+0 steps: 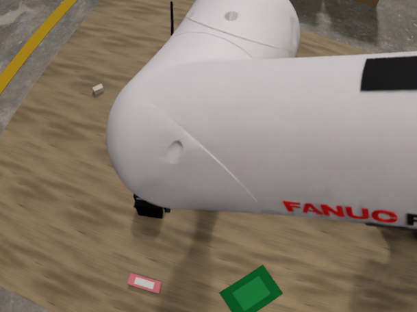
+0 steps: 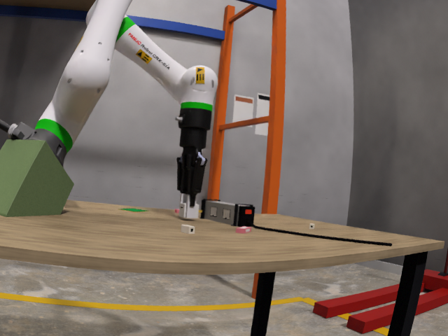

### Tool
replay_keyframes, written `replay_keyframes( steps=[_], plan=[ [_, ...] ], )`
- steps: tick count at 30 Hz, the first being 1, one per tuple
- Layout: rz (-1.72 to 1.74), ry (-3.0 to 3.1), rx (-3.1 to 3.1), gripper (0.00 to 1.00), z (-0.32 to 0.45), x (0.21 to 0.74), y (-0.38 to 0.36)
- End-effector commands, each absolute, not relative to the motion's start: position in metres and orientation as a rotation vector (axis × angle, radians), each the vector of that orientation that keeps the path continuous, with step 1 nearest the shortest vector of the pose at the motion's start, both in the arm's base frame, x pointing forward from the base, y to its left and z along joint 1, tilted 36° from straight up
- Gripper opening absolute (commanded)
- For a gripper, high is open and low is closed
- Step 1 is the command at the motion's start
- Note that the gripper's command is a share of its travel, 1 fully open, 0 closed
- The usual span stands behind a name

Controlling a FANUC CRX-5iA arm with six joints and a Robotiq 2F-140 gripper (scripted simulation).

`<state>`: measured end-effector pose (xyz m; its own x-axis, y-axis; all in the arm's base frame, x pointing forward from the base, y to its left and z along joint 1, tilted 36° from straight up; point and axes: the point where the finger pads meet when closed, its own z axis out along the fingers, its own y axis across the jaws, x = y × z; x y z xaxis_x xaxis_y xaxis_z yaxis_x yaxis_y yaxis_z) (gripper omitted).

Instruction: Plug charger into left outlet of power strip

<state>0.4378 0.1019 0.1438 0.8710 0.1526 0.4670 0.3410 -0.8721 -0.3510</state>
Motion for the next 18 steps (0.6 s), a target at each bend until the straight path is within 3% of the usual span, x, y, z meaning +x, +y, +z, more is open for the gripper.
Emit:
replay_keyframes(
  steps=[1, 18],
  plan=[
    [-0.605, -0.363, -2.612, 0.10, 0.1445, 0.4382, 0.1016],
    [-0.607, -0.362, -2.614, 0.10, 0.1471, 0.4430, 0.1024]
  ],
)
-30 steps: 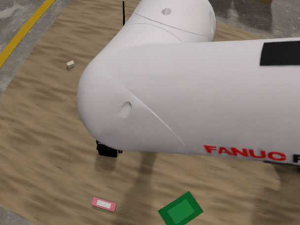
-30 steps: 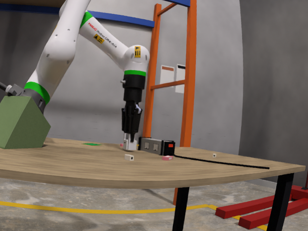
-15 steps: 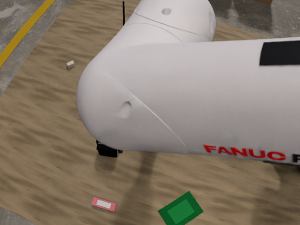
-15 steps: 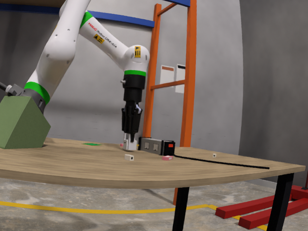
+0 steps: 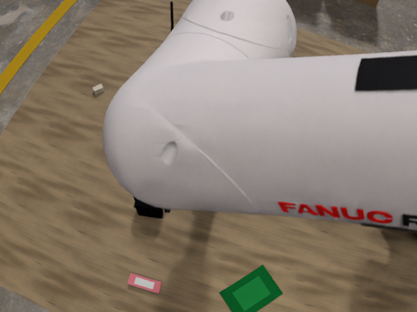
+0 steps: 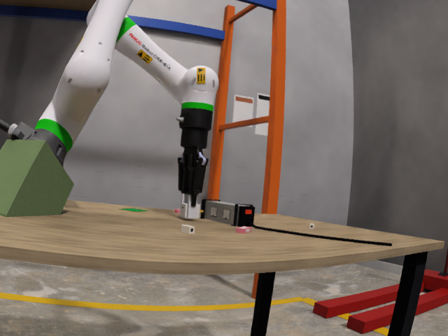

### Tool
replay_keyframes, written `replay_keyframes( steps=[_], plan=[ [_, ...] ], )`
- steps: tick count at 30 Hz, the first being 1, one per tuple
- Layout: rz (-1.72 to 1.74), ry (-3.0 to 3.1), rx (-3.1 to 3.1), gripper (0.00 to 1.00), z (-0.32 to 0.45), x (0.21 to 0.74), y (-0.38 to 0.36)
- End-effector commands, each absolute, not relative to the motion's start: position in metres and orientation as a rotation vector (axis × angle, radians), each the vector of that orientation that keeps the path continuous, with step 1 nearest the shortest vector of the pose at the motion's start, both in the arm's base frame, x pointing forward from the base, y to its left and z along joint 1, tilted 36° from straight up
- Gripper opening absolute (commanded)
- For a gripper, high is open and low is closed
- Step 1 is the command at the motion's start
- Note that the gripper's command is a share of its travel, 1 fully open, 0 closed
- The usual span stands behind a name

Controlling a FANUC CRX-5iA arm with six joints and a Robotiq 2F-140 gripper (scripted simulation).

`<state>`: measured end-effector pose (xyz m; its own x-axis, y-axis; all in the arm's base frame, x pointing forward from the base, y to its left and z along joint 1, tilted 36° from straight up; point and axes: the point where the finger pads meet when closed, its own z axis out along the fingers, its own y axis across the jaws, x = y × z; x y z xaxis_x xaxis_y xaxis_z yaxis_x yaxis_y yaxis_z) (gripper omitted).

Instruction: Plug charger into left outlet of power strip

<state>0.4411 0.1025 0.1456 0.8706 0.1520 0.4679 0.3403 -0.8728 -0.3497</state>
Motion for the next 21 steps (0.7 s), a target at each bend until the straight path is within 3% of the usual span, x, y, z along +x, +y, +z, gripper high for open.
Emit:
replay_keyframes(
  steps=[1, 21],
  plan=[
    [-0.607, -0.362, -2.614, 0.10, 0.147, 0.444, 0.103],
    [-0.607, -0.362, -2.614, 0.10, 0.157, 0.461, 0.106]
  ],
)
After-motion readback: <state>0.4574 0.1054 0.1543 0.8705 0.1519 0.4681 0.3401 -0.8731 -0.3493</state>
